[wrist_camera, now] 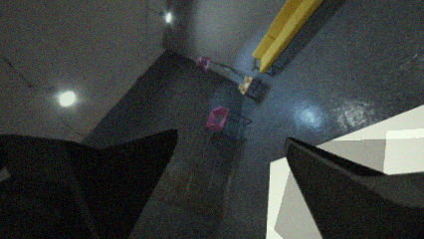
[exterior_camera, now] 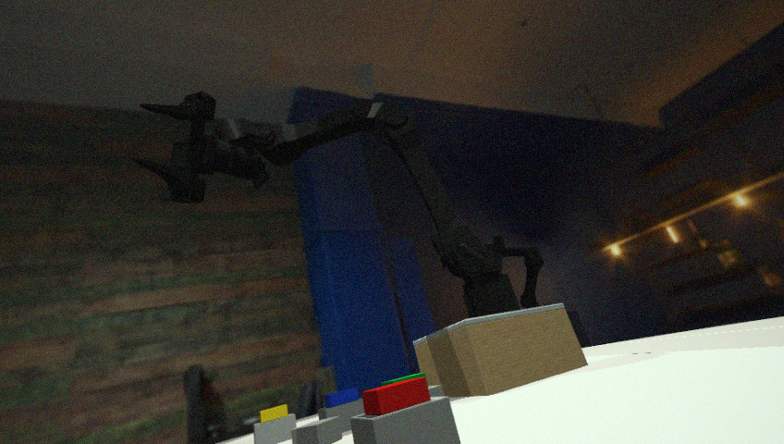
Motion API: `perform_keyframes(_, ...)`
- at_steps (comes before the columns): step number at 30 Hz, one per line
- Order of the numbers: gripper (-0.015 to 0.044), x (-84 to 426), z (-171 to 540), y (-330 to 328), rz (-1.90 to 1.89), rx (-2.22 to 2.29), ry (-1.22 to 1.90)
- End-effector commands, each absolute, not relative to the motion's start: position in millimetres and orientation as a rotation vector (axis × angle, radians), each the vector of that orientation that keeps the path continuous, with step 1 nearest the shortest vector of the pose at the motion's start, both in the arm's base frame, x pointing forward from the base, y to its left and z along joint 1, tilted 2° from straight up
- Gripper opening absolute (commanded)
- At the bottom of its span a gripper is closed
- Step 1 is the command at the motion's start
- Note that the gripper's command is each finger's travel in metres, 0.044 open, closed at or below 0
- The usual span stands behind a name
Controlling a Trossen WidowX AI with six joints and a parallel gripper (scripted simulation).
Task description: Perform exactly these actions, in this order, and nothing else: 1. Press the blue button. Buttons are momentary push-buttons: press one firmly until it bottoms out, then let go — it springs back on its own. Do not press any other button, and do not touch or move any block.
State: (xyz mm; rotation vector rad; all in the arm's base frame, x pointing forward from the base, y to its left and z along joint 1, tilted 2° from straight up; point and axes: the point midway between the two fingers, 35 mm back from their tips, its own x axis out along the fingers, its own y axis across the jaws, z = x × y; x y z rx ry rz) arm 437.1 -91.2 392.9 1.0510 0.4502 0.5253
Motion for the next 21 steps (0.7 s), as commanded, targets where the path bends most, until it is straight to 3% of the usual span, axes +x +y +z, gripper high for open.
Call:
perform_keyframes(1,0.04,438,389,-90,0.515,1.05,0.455)
perform_keyframes(9,0.04,419,238,-37,0.15,0.833,0.8)
perform_keyframes(16,0.04,312,118,-7,0.001,0.312,1.303)
perform_keyframes(19,0.04,253,88,-8,0.014,0.017,1.524)
perform_keyframes(21,0.04,240,83,-9,0.023,-0.05,1.57)
